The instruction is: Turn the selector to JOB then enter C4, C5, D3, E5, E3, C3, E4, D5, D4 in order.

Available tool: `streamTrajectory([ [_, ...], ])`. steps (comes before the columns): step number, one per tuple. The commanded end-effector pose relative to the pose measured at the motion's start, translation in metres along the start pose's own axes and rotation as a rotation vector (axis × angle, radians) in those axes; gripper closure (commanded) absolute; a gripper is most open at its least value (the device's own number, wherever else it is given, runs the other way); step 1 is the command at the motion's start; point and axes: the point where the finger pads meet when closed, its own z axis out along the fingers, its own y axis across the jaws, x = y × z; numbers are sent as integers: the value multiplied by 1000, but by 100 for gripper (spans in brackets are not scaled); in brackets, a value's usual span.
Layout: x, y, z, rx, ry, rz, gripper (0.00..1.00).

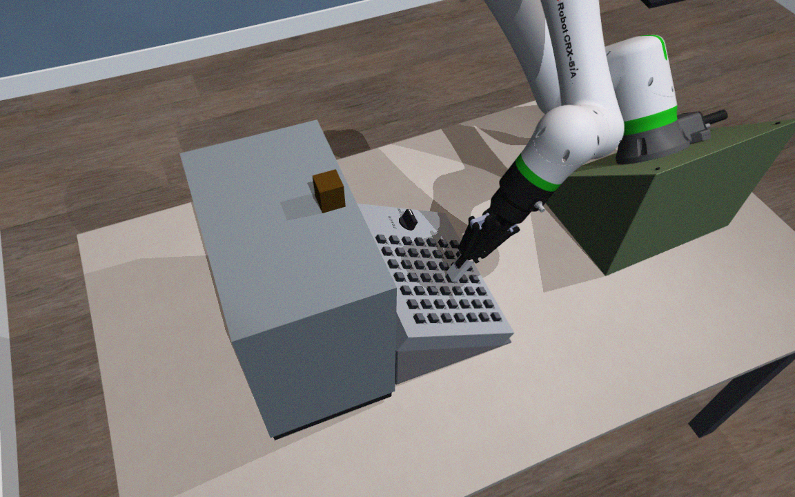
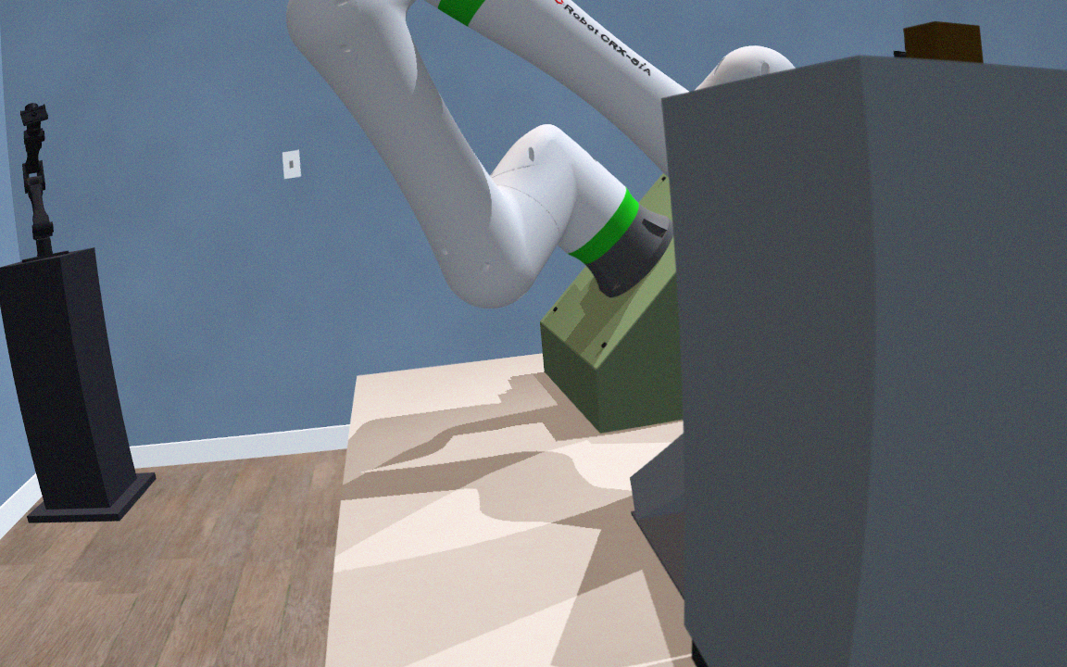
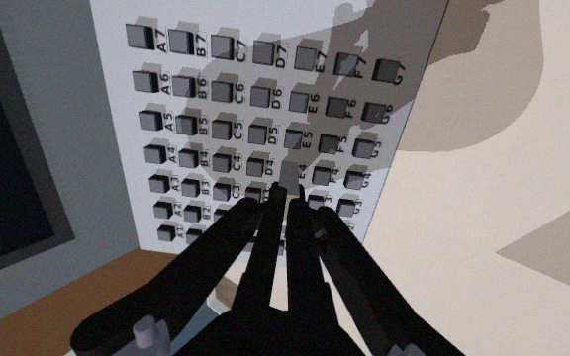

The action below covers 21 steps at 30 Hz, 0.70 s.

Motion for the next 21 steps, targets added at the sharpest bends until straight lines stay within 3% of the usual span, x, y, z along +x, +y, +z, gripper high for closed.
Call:
streamTrajectory([
  [1,0,0,-4,-1,0,0,100],
  [21,0,0,-29,-1,0,0,100],
])
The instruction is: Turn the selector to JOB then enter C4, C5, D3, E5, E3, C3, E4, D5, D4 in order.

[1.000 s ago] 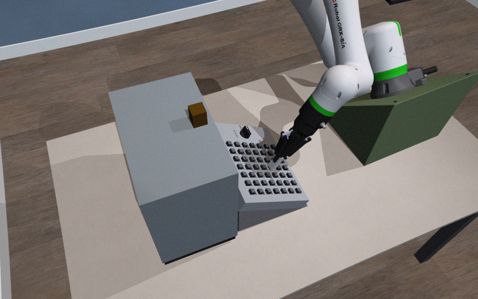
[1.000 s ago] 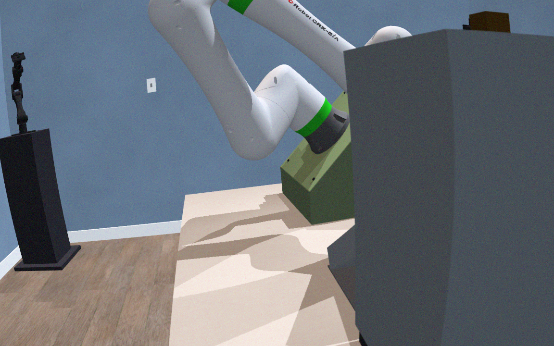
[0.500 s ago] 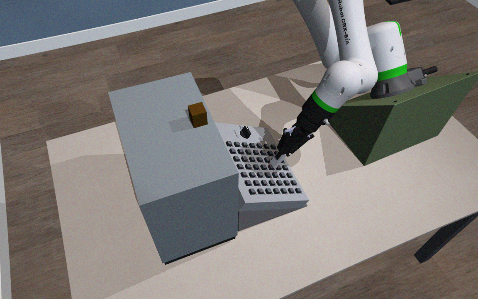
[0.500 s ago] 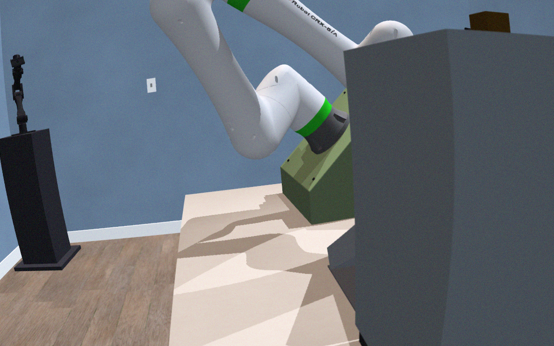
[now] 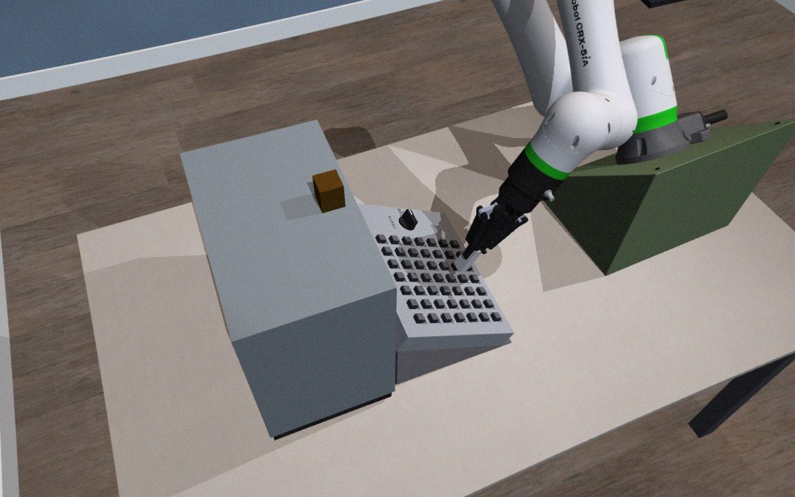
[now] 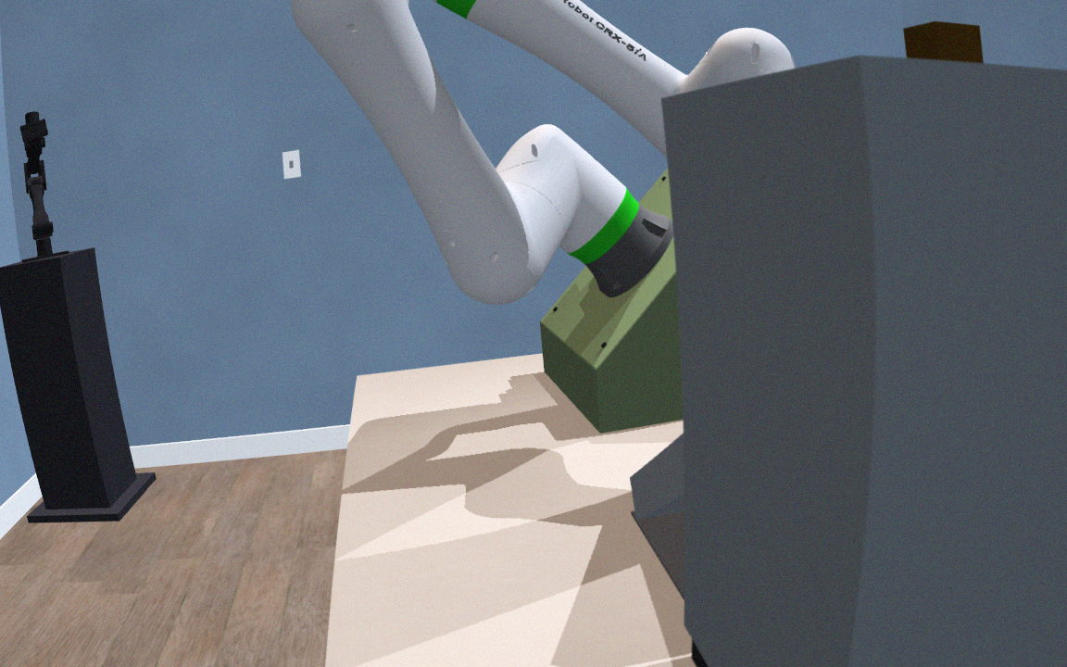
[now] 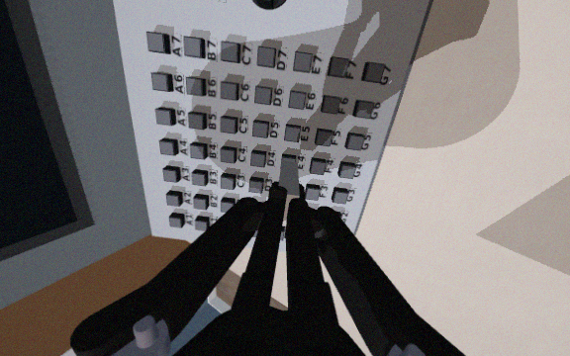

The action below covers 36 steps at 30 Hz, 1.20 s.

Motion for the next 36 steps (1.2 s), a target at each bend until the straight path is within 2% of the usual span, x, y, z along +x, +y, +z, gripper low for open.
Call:
streamTrajectory([
  [1,0,0,-2,1,-1,0,100],
  [9,4,2,-2,1,-1,0,100],
  [16,54,27,-2,1,-1,0,100],
  [19,66,33,-2,1,-1,0,100],
  [28,68,34,0,1,-1,0,100],
  [36,68,34,11,1,-1,0,100],
])
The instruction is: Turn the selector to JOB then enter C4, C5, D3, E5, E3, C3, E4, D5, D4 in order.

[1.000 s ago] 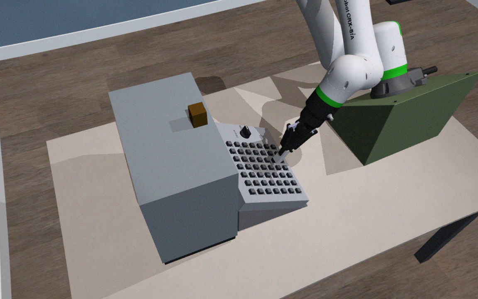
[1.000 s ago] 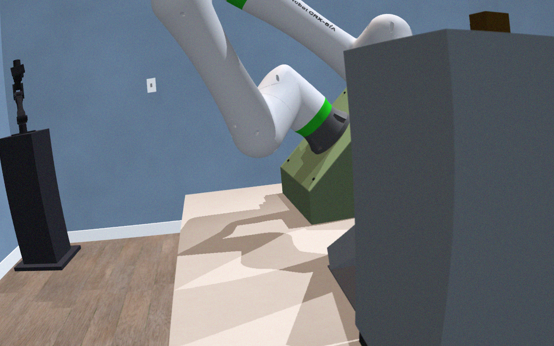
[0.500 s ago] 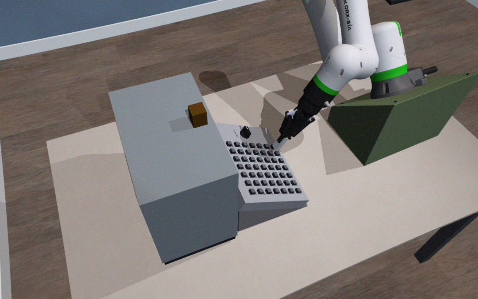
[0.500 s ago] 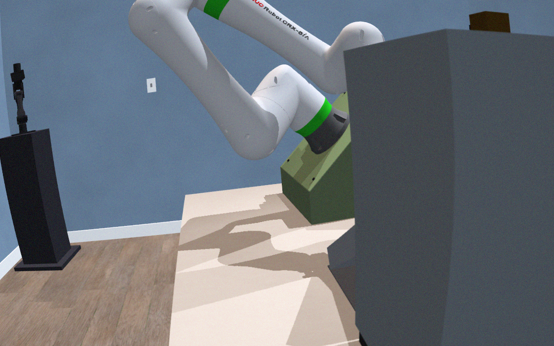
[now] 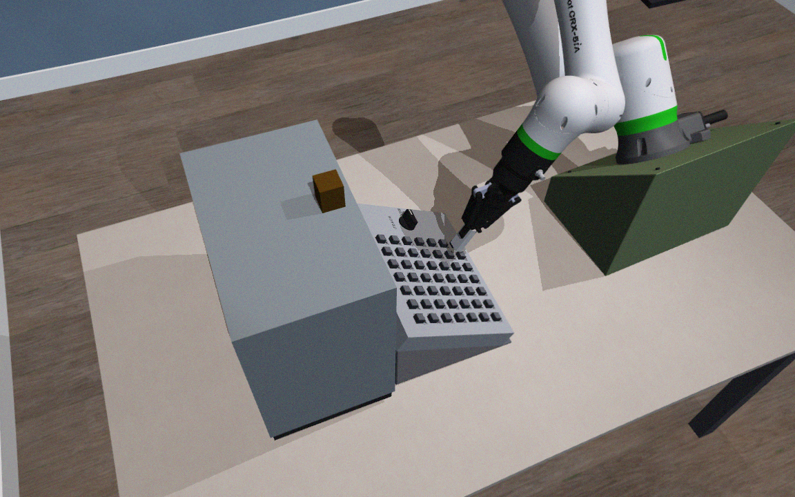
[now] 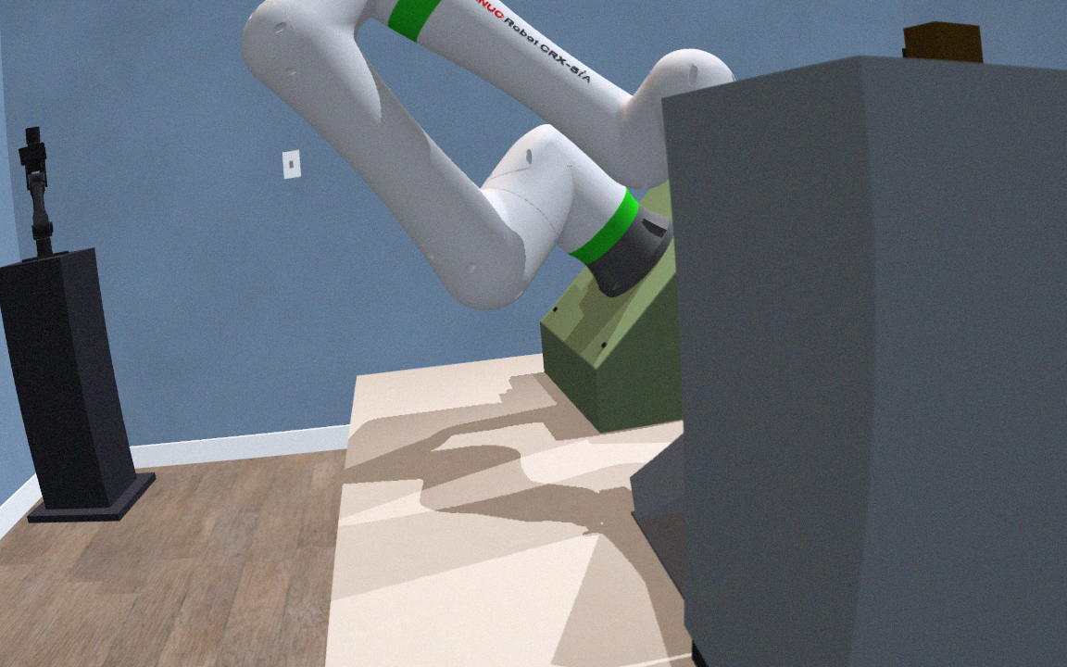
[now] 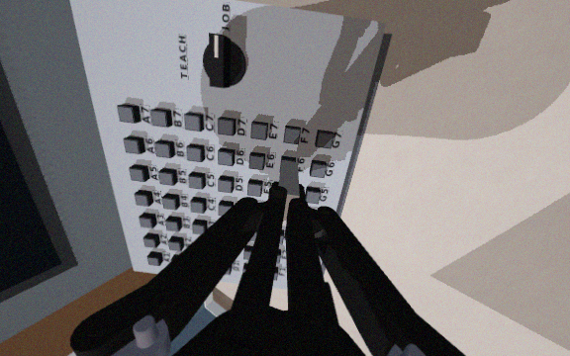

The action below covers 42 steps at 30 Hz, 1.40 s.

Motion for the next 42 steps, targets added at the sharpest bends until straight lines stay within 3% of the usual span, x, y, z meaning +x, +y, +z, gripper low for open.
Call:
streamTrajectory([
  [1,0,-1,5,2,-1,0,100],
  [42,0,-1,15,2,-1,0,100],
])
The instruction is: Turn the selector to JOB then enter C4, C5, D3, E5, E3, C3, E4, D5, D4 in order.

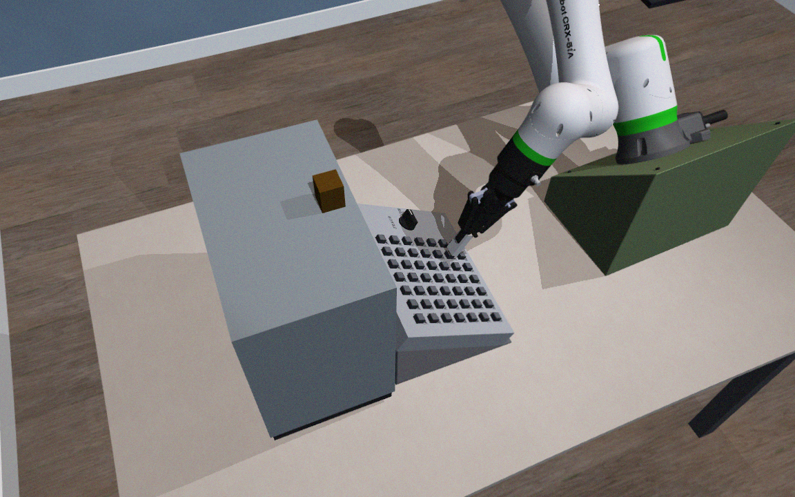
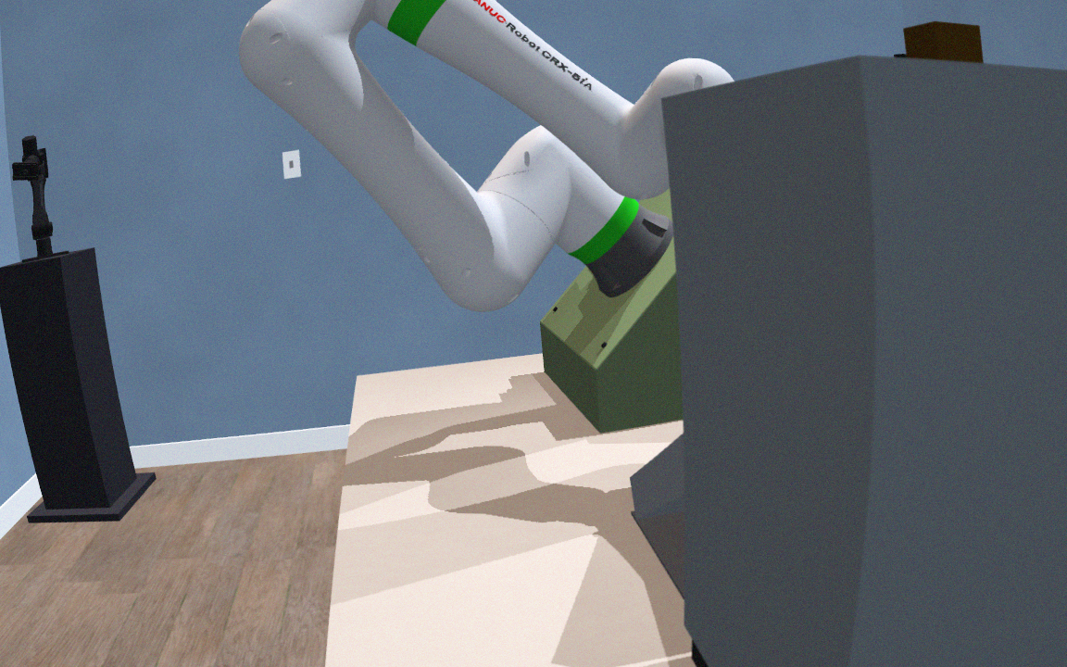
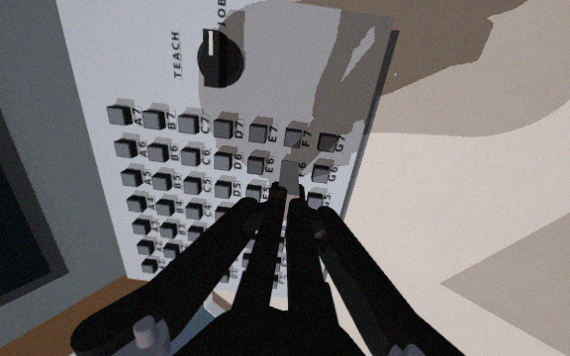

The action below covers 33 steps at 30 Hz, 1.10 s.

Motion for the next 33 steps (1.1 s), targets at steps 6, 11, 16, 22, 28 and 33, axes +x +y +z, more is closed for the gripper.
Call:
streamTrajectory([
  [6,0,0,3,0,0,0,100],
  [11,0,0,6,0,0,0,100],
  [16,0,0,8,0,0,0,100],
  [22,0,0,11,0,0,0,100],
  [28,0,0,12,0,0,0,100],
  [33,0,0,13,0,0,0,100],
])
